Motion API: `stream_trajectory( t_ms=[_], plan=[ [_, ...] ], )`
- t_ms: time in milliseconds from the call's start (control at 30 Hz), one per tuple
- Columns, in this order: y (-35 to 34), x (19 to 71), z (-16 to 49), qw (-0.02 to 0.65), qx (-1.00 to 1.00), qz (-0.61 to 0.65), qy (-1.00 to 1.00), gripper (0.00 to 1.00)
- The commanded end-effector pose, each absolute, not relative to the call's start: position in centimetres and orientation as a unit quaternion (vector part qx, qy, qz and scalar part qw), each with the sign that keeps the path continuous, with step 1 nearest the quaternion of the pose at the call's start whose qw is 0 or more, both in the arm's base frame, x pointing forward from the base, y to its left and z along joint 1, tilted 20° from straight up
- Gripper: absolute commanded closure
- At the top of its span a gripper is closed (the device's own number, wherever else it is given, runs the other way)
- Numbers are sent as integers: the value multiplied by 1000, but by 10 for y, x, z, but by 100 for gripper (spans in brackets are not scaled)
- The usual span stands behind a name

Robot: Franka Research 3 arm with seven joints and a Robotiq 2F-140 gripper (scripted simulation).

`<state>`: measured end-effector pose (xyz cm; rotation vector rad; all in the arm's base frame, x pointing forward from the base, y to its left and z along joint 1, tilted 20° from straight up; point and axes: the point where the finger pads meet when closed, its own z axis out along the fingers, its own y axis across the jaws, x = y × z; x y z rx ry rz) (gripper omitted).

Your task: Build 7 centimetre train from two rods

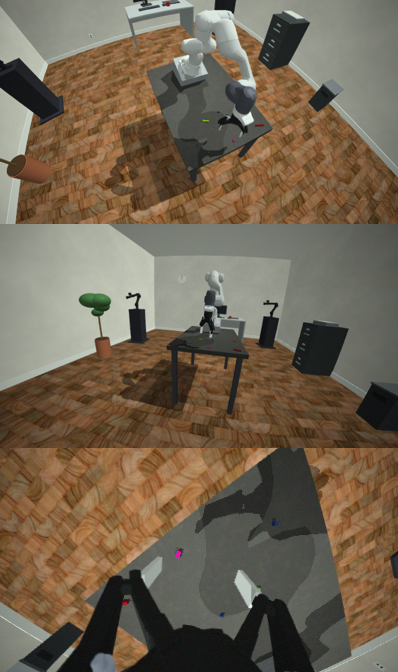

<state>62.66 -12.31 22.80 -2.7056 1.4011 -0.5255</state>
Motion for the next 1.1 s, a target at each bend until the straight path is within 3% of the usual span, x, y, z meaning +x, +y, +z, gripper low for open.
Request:
stream_trajectory(
  t_ms=[0,1067],
  plan=[
    [-131,623,229,18,-909,-177,377,0],
    [-170,569,210,-34,-969,-175,172,0]
  ],
)
